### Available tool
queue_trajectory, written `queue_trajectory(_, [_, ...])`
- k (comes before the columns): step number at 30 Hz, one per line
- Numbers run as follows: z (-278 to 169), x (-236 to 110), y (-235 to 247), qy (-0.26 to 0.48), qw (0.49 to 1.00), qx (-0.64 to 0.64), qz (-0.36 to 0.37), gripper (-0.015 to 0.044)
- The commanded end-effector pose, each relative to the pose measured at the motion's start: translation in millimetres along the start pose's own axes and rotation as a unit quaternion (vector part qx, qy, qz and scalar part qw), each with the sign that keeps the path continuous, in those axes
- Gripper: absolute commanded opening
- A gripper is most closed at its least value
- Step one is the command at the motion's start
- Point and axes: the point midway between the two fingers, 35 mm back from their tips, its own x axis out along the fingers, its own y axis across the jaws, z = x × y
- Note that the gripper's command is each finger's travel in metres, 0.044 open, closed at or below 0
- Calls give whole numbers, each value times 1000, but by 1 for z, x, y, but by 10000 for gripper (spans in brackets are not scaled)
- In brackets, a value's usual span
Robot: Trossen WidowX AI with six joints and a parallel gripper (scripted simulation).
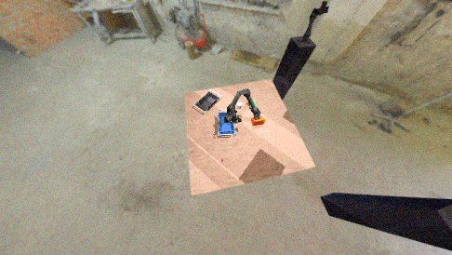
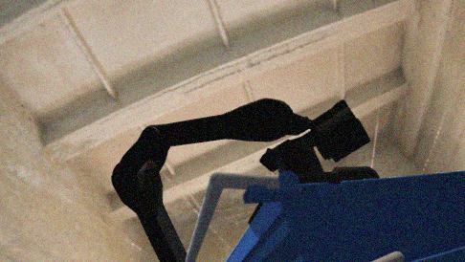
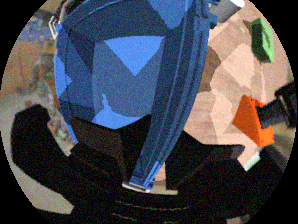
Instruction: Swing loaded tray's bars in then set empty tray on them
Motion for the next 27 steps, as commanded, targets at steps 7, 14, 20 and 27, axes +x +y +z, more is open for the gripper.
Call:
queue_trajectory(7, [-2, 6, -5, 2, 1000, -11, -16, 15])
queue_trajectory(14, [-2, 6, -5, 2, 1000, -11, -16, 117])
queue_trajectory(20, [-2, 6, -5, 2, 1000, -11, -16, 205])
queue_trajectory(27, [-2, 6, -5, 2, 1000, -11, -16, 308])
